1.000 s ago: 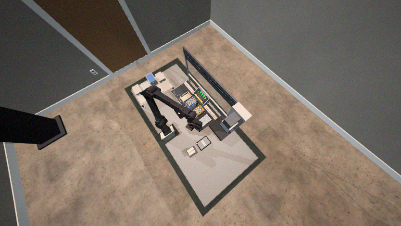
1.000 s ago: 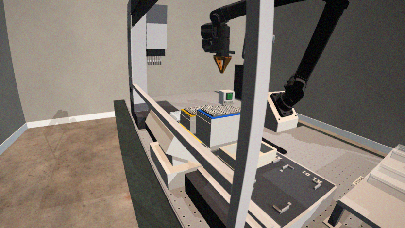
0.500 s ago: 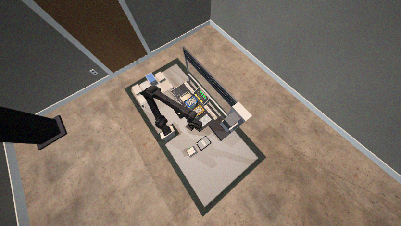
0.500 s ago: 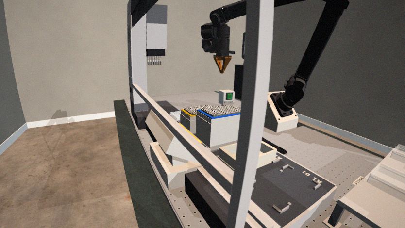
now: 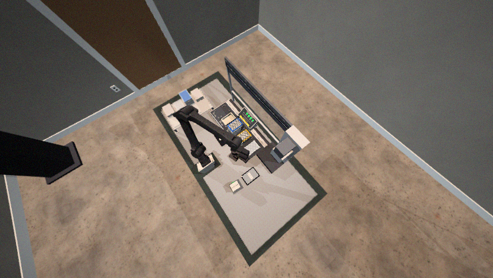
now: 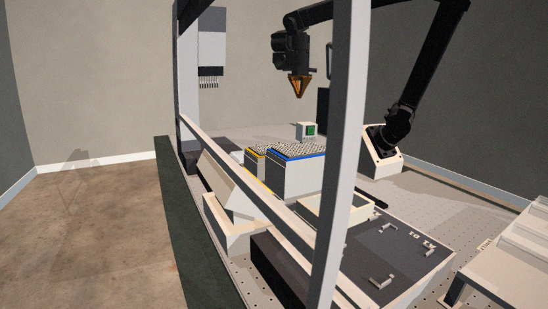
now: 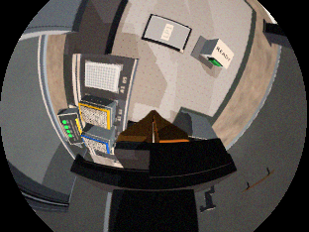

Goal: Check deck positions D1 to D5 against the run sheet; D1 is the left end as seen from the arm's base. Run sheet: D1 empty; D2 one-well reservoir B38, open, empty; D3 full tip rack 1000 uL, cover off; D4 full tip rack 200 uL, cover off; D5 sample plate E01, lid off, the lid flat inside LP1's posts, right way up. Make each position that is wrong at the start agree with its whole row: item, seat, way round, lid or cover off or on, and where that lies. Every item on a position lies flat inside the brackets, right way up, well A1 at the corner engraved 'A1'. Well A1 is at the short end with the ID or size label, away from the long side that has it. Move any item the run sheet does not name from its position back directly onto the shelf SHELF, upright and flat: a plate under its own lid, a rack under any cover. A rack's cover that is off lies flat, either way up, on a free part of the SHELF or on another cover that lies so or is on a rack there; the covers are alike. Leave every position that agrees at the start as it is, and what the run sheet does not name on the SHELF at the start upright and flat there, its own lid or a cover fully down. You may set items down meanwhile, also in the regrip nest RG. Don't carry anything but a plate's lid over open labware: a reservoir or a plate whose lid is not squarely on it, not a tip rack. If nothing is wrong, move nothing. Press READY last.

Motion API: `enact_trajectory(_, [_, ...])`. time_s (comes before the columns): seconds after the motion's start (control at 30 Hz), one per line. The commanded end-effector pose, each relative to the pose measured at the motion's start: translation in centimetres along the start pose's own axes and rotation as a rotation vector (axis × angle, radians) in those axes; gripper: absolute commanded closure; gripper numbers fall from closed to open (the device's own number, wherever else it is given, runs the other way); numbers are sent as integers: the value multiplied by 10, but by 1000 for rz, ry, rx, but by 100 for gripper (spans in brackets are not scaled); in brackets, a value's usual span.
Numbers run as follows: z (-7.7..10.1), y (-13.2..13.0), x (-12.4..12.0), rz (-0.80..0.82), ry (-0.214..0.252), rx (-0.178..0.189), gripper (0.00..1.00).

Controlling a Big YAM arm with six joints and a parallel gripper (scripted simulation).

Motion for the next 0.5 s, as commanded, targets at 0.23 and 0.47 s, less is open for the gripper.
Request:
enact_trajectory(0.23, [19,1,62,-149,-60,35,100])
enact_trajectory(0.47, [19,-3,83,-147,-60,37,100])
Point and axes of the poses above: the point where the finger pads meet when closed, its own z axis back along the fingers, its own y axis across the jaws, x = y × z, the point moved 7 cm from there along z, back along the fingers, and after that the axes turned 9 degrees about -z, right-handed, at the moved point
